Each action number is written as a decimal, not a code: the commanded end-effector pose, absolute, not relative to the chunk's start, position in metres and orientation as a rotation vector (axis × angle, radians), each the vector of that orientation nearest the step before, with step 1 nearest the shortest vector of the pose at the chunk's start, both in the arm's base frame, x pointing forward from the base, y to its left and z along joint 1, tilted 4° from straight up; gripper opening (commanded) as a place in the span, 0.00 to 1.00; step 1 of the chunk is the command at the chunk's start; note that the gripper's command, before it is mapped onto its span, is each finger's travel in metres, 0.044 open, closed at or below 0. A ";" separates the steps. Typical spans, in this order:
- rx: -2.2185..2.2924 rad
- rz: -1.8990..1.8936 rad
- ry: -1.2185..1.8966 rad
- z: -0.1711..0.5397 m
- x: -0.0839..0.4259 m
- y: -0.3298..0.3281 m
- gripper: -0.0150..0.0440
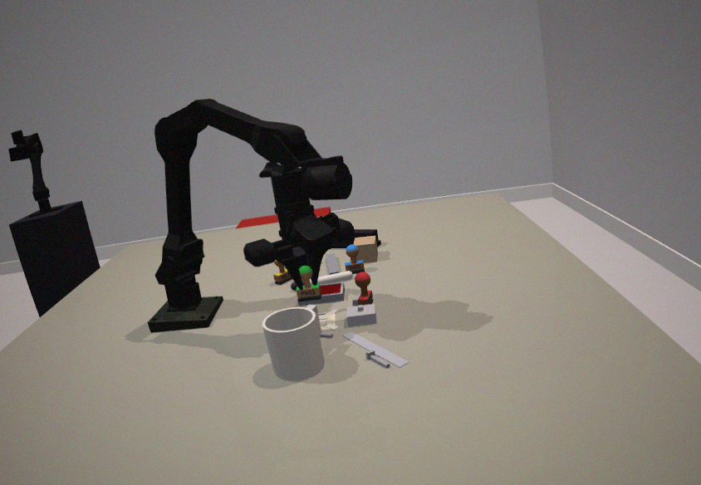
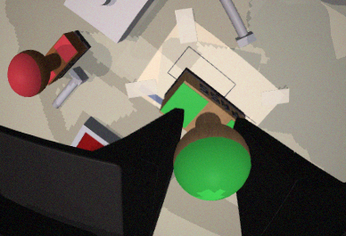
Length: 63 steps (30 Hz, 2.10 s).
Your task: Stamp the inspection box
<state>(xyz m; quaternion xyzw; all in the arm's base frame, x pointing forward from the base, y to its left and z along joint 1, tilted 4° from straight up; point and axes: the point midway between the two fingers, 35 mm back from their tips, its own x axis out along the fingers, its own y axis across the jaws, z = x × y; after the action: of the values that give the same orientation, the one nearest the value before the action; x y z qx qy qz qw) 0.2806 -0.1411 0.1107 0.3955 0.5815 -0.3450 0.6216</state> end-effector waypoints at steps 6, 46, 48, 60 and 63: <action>0.915 -0.794 1.335 0.104 0.282 -0.141 0.25; 0.915 -0.794 1.335 0.077 0.283 -0.139 0.25; 0.915 -0.794 1.335 0.076 0.283 -0.139 0.25; 0.915 -0.794 1.335 0.068 0.283 -0.139 0.25; 0.915 -0.794 1.335 0.066 0.283 -0.139 0.25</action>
<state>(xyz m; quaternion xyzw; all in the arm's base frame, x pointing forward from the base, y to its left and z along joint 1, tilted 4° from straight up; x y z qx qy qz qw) 0.2833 -0.1390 0.0690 0.3958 0.5816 -0.3448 0.6214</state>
